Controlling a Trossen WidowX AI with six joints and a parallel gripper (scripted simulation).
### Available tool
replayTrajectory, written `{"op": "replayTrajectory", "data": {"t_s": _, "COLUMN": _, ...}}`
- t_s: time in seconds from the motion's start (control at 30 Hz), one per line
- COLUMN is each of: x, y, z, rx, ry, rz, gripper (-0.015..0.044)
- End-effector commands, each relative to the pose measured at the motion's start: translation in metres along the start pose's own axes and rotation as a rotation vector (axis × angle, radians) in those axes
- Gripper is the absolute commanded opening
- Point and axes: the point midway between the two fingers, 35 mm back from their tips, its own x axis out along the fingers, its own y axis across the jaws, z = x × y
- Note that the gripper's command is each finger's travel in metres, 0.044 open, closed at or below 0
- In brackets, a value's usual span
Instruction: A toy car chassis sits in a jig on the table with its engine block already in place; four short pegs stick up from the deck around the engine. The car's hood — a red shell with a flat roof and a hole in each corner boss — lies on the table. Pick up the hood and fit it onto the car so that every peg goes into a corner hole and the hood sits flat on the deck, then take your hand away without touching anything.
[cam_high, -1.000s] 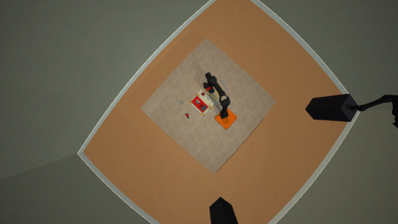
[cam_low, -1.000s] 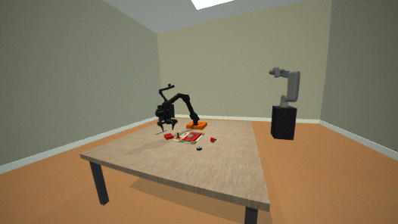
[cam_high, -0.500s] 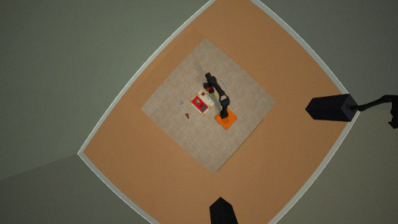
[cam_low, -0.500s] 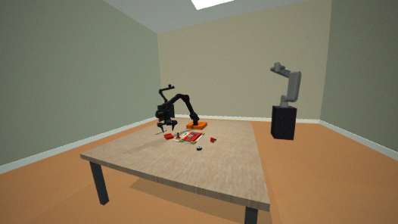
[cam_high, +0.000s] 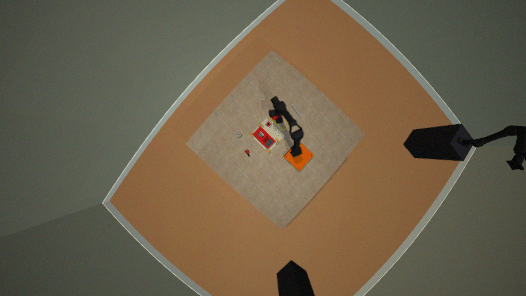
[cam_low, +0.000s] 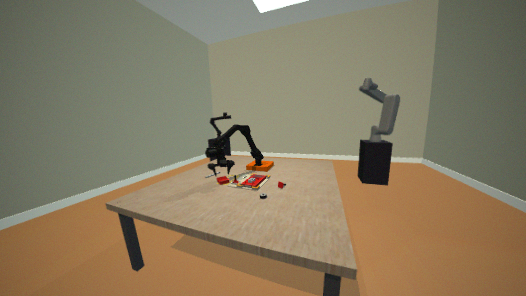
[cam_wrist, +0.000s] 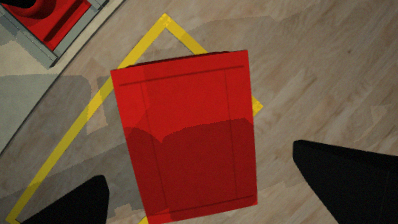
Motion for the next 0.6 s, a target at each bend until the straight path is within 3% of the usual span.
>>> {"op": "replayTrajectory", "data": {"t_s": 0.0, "x": 0.004, "y": 0.001, "z": 0.001, "rx": -0.006, "ry": -0.006, "rz": 0.003, "gripper": 0.0440}}
{"op": "replayTrajectory", "data": {"t_s": 0.57, "x": 0.016, "y": 0.001, "z": 0.000, "rx": -0.006, "ry": -0.005, "rz": 0.003, "gripper": 0.0440}}
